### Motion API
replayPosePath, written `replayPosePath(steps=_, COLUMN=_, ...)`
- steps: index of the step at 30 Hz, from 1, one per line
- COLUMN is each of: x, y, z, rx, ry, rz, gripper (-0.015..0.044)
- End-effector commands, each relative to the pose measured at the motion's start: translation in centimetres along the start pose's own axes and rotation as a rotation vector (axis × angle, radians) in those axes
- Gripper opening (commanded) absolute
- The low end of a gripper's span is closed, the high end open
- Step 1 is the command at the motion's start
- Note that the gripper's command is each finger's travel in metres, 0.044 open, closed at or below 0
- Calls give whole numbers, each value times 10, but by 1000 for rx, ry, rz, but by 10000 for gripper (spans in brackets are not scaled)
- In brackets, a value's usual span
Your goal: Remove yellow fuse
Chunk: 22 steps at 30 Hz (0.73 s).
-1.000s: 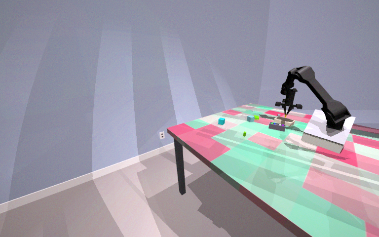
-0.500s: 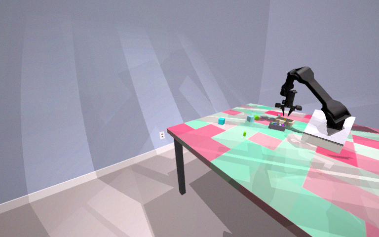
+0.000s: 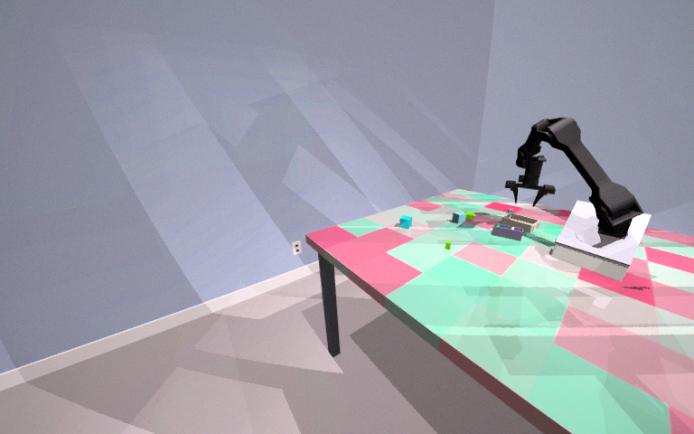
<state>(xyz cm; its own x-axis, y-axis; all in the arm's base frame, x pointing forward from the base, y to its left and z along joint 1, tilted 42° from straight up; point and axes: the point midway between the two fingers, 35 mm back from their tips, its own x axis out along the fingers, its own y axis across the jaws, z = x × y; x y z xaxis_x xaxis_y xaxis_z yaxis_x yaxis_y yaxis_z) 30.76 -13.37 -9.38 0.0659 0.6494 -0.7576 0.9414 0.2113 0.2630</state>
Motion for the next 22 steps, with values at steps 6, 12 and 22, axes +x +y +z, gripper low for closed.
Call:
replayPosePath(steps=6, x=1, y=0, z=-2, rx=0, ry=6, rz=-6, gripper=330)
replayPosePath(steps=12, x=1, y=0, z=-2, rx=0, ry=6, rz=-6, gripper=330)
replayPosePath(steps=22, x=1, y=0, z=-2, rx=0, ry=6, rz=-6, gripper=330)
